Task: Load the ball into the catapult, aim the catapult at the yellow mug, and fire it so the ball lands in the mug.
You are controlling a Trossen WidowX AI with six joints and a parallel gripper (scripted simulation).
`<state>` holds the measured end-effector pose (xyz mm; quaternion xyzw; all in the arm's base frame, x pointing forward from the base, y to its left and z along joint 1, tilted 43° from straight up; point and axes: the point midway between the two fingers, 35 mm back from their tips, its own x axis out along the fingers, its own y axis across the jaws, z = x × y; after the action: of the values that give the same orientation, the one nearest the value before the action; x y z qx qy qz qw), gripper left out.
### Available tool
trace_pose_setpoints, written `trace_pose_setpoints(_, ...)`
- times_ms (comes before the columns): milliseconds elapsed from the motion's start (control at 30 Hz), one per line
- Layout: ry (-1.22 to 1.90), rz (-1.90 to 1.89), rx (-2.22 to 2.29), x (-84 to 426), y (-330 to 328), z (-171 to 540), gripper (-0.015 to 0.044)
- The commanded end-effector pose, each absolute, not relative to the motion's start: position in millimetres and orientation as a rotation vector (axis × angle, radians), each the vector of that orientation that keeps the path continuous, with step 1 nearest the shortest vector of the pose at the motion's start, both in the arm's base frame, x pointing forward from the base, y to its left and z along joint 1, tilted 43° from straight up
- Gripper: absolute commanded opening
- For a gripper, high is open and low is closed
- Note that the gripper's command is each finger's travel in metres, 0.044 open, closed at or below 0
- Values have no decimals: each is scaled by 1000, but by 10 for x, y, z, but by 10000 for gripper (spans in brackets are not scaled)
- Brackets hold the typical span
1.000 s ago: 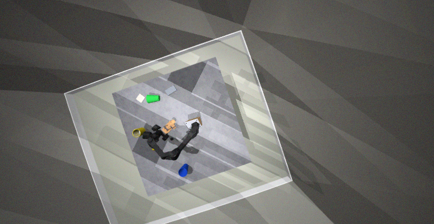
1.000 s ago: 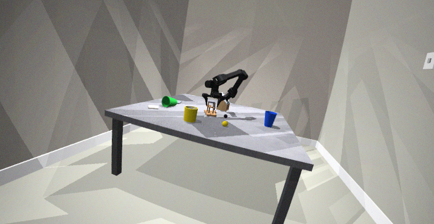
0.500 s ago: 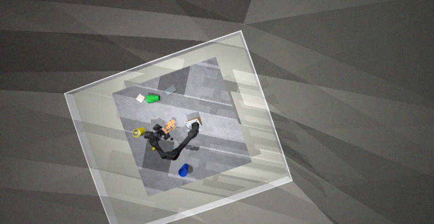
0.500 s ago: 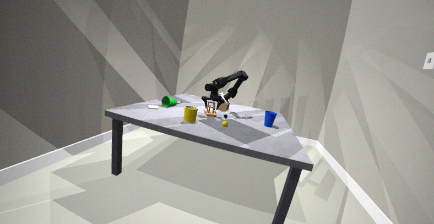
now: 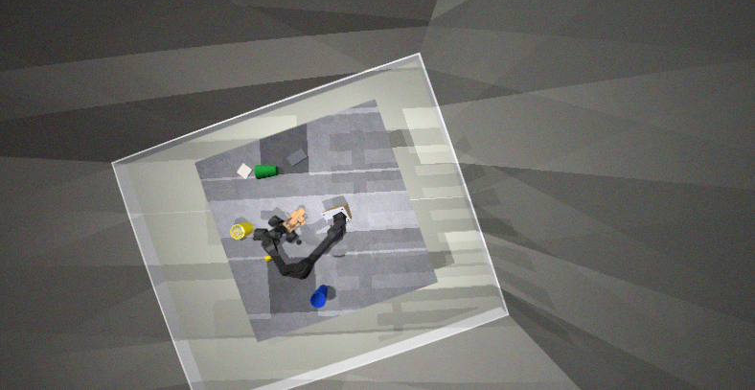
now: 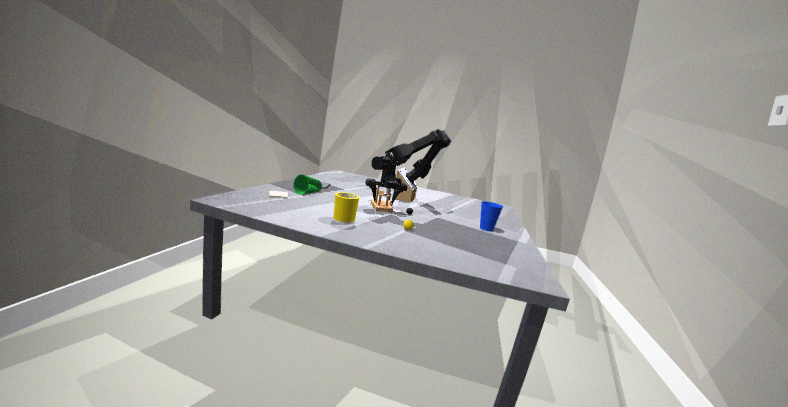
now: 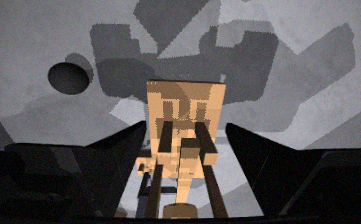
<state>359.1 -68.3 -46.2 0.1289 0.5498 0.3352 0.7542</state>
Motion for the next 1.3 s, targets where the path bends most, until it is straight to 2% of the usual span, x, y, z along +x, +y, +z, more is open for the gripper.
trace_pose_setpoints(0,1199,731,280,3593,-685,-458,335)
trace_pose_setpoints(200,1199,731,280,3593,-685,-458,177)
trace_pose_setpoints(433,1199,731,280,3593,-685,-458,131)
trace_pose_setpoints(600,1201,731,284,3510,-991,-109,0)
trace_pose_setpoints(1267,1381,409,715,3518,-1050,-148,0)
